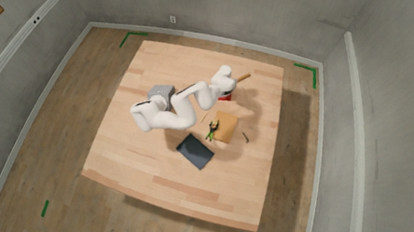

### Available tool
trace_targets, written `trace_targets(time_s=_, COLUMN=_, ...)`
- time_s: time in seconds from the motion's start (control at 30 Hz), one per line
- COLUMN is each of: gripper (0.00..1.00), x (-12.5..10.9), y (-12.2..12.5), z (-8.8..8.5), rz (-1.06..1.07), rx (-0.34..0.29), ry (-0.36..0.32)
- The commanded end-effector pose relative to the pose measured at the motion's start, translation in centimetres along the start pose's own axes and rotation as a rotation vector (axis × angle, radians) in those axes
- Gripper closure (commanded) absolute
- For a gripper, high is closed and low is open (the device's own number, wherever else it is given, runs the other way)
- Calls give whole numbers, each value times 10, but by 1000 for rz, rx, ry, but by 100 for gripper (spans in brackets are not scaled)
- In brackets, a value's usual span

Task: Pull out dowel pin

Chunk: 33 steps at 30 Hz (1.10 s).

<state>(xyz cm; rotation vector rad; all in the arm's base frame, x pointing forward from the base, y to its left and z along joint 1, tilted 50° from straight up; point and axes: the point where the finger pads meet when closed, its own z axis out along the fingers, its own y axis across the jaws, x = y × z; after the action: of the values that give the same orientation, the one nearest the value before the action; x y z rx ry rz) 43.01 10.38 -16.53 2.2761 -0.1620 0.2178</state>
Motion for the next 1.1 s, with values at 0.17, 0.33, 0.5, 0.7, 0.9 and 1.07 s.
trace_targets(time_s=0.17, gripper=100, x=1, y=-1, z=2, rz=1, rx=3, ry=3)
trace_targets(time_s=0.33, gripper=100, x=1, y=-1, z=3, rz=1, rx=3, ry=3)
trace_targets(time_s=0.5, gripper=100, x=1, y=-1, z=3, rz=1, rx=3, ry=3)
trace_targets(time_s=0.7, gripper=100, x=1, y=-1, z=4, rz=1, rx=3, ry=3)
trace_targets(time_s=0.9, gripper=100, x=1, y=-1, z=4, rz=1, rx=3, ry=3)
trace_targets(time_s=1.07, gripper=100, x=1, y=-1, z=4, rz=1, rx=3, ry=3)
